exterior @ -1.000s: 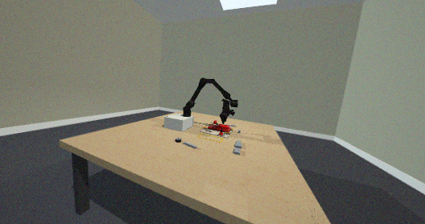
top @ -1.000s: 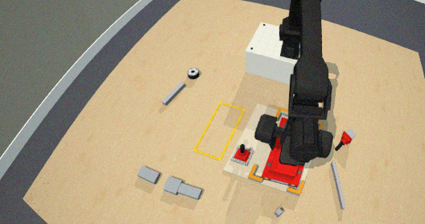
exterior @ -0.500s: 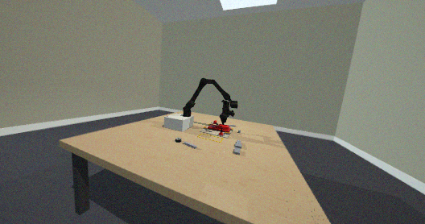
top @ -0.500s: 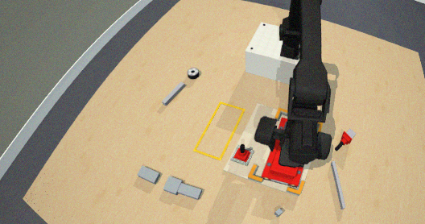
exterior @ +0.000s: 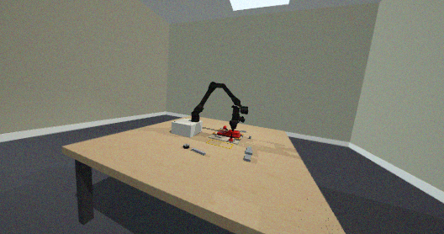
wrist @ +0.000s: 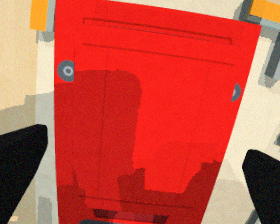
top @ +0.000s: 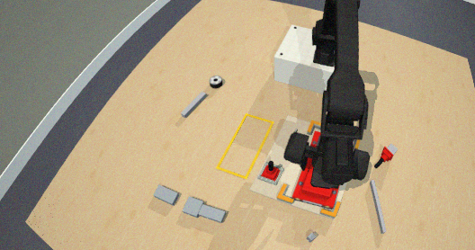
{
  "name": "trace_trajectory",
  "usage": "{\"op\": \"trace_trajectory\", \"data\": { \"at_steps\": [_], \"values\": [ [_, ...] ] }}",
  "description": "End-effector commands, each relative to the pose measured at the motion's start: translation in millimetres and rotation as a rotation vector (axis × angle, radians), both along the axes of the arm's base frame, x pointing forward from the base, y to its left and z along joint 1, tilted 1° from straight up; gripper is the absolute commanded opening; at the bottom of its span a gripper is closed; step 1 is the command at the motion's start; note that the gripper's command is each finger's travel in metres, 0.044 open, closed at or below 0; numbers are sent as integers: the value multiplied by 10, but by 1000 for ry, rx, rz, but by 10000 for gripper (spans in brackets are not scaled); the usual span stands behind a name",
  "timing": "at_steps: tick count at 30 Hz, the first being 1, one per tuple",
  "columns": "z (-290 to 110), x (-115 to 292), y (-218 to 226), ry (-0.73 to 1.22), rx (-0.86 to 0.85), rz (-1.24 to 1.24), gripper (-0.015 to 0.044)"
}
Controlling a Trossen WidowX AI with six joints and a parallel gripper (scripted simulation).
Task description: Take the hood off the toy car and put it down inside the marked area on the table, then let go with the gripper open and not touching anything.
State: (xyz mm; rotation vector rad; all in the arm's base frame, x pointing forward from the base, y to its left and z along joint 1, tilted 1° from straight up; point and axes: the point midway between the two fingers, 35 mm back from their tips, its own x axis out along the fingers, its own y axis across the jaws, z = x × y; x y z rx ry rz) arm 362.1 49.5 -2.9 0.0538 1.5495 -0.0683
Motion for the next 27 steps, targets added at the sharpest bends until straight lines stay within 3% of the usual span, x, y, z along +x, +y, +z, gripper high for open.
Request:
{"op": "trace_trajectory", "data": {
  "at_steps": [1,27],
  "values": [
    [-32,-6,6,2,5,-2,440],
    [-155,-6,5,2,5,-2,440]
  ]
}}
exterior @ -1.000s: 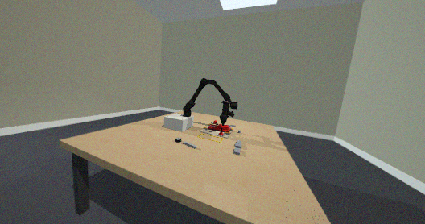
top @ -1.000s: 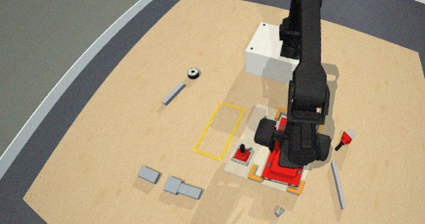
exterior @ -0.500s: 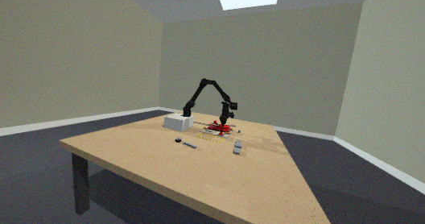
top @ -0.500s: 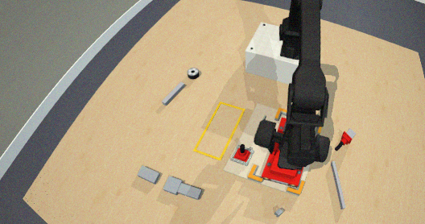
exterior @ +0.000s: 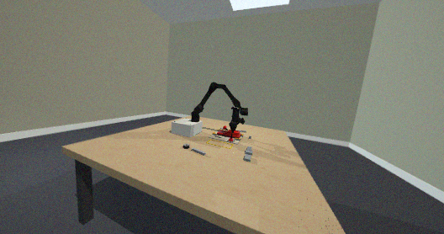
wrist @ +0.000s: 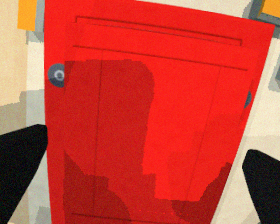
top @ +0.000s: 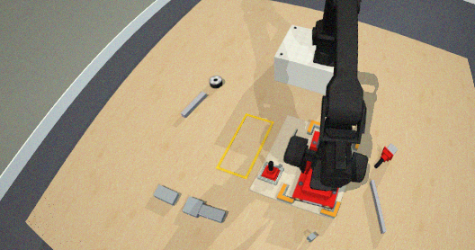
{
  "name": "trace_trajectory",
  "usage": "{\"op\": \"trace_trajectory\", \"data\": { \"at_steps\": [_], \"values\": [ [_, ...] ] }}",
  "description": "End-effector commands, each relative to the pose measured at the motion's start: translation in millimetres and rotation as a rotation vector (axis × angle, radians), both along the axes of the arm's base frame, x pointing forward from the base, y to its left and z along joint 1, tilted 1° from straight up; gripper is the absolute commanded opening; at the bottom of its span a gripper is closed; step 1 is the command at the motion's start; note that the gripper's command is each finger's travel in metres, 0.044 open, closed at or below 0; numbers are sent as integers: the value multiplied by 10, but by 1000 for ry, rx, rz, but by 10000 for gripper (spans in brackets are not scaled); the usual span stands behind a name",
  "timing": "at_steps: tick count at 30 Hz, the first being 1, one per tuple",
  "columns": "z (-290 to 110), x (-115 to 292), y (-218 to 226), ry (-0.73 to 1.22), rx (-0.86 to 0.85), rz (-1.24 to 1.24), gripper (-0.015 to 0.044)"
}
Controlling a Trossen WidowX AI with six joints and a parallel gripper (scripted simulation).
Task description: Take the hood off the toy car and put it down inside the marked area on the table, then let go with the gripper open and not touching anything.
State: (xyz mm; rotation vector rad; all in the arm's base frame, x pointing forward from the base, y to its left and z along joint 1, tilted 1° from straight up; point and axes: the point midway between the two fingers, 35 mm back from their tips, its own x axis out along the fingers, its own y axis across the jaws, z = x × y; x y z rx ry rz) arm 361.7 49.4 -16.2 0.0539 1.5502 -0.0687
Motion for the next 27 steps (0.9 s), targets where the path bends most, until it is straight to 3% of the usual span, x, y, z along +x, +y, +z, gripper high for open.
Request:
{"op": "trace_trajectory", "data": {
  "at_steps": [1,22,27],
  "values": [
    [-27,-3,7,2,5,-1,440],
    [-132,-3,6,2,5,-1,440],
    [-110,0,-1,0,0,0,328]
  ]
}}
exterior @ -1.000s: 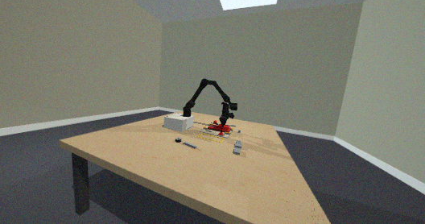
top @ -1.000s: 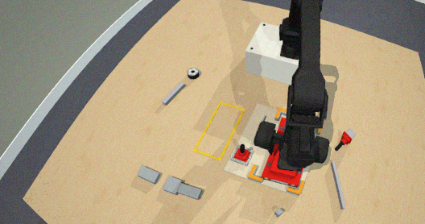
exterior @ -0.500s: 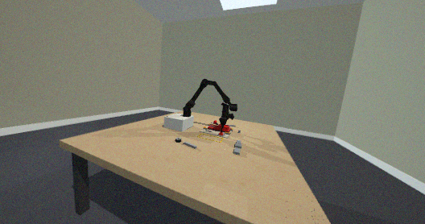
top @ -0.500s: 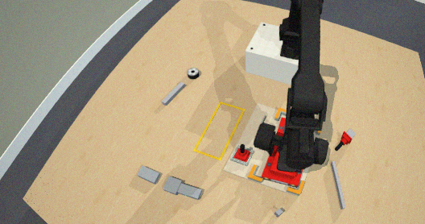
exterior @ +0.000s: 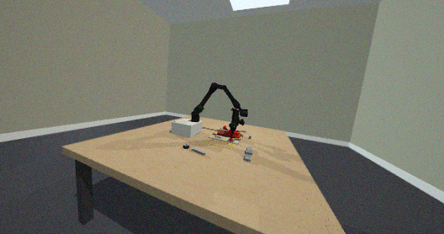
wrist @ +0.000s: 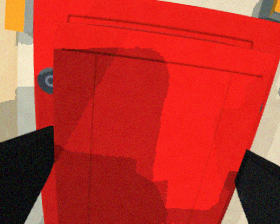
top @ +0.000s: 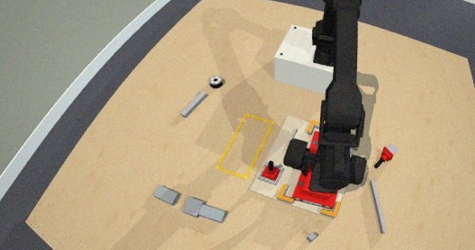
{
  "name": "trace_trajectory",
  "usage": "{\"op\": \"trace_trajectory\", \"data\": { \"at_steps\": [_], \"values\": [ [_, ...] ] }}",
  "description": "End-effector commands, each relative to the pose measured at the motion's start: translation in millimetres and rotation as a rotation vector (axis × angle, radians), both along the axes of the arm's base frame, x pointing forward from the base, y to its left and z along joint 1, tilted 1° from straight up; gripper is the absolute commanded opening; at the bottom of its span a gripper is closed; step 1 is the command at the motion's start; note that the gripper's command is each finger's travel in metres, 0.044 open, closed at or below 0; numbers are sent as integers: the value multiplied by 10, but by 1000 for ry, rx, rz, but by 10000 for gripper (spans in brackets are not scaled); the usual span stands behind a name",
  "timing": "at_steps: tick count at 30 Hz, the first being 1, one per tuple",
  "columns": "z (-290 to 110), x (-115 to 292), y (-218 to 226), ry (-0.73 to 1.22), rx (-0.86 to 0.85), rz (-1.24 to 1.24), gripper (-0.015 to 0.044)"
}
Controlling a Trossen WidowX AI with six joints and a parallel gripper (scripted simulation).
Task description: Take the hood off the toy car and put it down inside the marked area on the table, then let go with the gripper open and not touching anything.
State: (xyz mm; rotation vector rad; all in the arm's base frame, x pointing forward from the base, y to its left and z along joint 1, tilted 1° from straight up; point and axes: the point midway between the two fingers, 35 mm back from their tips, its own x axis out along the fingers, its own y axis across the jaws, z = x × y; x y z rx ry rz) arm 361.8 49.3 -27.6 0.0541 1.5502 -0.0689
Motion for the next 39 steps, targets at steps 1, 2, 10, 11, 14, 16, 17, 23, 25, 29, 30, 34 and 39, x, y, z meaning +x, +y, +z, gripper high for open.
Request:
{"op": "trace_trajectory", "data": {
  "at_steps": [1,2,10,11,14,16,17,23,25,29,30,34,39],
  "values": [
    [4,0,0,0,0,0,322],
    [4,0,0,0,0,0,315],
    [7,0,0,0,0,0,222],
    [10,0,0,0,0,0,196],
    [26,1,0,0,0,0,117],
    [39,1,1,0,0,0,65],
    [46,1,1,0,0,0,39],
    [85,1,1,0,0,0,0],
    [98,2,1,0,0,0,0],
    [125,1,2,0,0,0,0],
    [131,1,2,0,0,0,0],
    [158,1,2,0,0,0,0],
    [191,0,2,0,1,0,0]
  ]
}}
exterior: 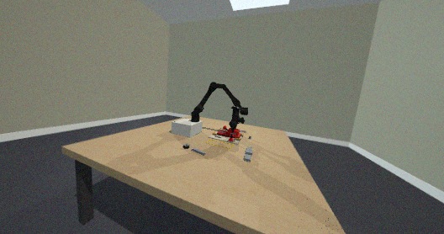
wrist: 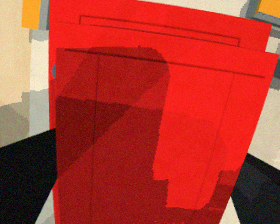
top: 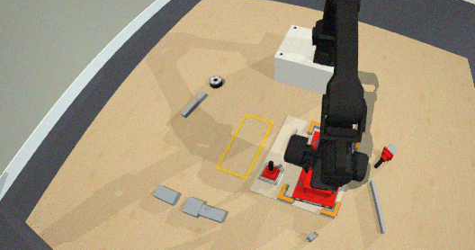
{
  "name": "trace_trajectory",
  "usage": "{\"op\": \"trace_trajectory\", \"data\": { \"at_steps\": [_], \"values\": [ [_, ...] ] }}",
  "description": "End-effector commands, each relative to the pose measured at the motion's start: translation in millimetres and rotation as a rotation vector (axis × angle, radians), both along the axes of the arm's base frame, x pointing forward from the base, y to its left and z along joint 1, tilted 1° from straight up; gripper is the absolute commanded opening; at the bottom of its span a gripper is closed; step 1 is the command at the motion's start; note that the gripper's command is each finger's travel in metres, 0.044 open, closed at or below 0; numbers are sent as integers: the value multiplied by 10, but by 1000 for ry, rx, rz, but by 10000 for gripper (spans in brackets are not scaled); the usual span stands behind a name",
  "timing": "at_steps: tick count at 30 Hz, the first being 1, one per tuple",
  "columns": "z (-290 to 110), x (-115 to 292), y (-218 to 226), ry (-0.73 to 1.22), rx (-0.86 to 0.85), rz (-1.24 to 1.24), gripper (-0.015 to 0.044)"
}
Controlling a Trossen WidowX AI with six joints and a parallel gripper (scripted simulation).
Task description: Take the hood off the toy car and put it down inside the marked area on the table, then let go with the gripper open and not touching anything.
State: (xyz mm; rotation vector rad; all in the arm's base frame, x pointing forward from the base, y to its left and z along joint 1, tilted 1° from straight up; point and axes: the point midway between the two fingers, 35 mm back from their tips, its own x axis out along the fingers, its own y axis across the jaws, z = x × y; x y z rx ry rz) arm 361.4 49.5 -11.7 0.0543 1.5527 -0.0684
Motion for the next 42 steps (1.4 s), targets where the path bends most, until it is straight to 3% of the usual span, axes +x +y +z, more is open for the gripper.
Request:
{"op": "trace_trajectory", "data": {
  "at_steps": [1,14,25,29,42],
  "values": [
    [39,4,1,-2,0,0,0],
    [134,2,2,-2,0,0,0],
    [566,-6,4,-3,0,0,0],
    [505,-4,-10,-2,0,1,0],
    [524,-39,-456,-1,-6,0,0]
  ]
}}
